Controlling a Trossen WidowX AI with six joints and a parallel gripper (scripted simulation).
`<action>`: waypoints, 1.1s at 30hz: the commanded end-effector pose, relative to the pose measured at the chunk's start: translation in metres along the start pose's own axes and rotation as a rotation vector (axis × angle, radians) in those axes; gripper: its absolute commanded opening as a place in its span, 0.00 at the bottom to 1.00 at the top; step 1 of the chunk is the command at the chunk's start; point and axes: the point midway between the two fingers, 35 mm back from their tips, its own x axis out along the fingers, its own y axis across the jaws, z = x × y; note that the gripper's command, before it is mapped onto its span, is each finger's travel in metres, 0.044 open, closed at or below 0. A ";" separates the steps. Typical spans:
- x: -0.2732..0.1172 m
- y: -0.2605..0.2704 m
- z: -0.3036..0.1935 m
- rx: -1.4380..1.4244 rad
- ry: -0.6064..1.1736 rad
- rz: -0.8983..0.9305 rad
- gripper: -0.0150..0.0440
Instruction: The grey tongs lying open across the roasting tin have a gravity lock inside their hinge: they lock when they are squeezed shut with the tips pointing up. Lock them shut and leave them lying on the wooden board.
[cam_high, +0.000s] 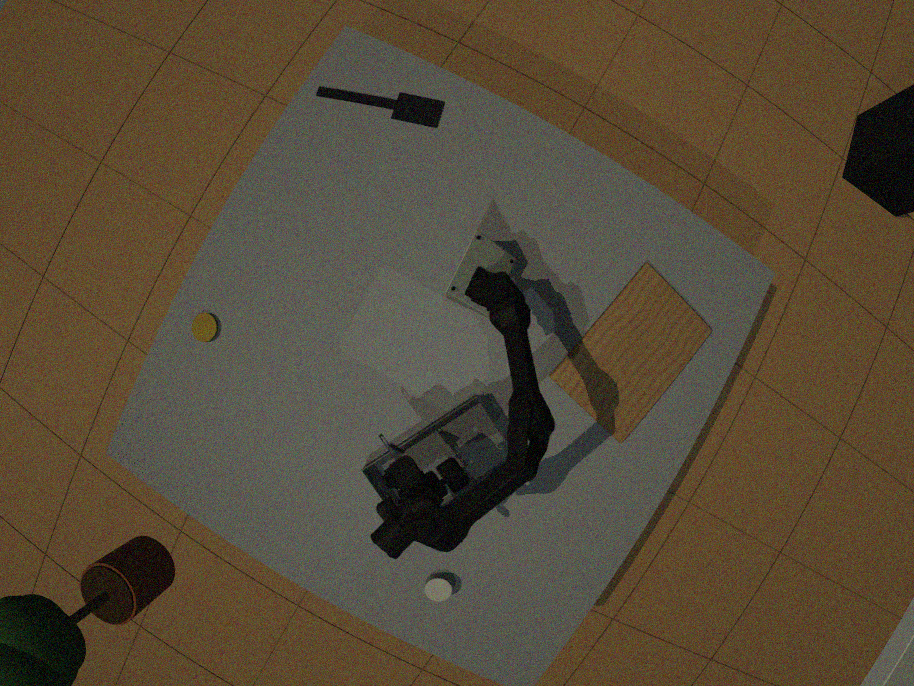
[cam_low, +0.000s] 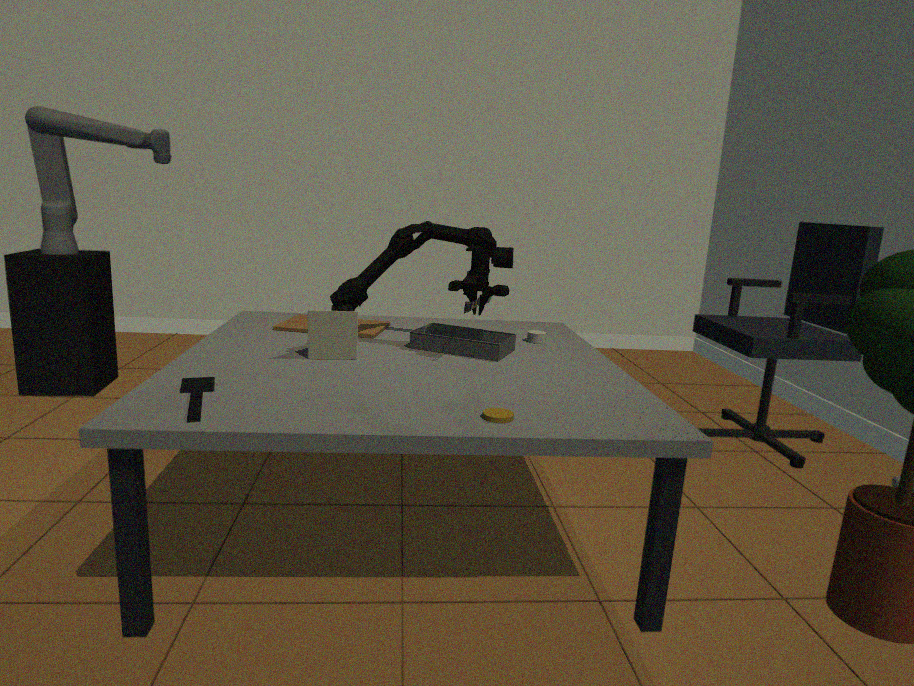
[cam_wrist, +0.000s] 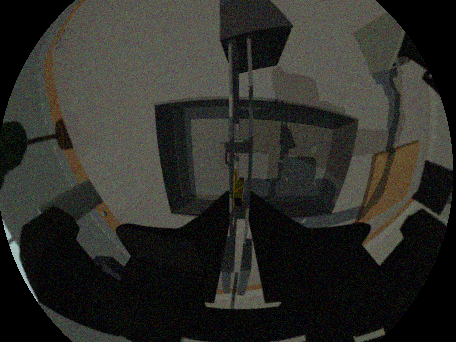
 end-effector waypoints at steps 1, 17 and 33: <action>-0.039 -0.004 0.002 0.025 0.008 0.017 0.00; -0.036 -0.019 -0.015 -0.028 0.002 0.013 0.00; -0.034 -0.110 -0.087 -0.324 -0.022 0.012 0.00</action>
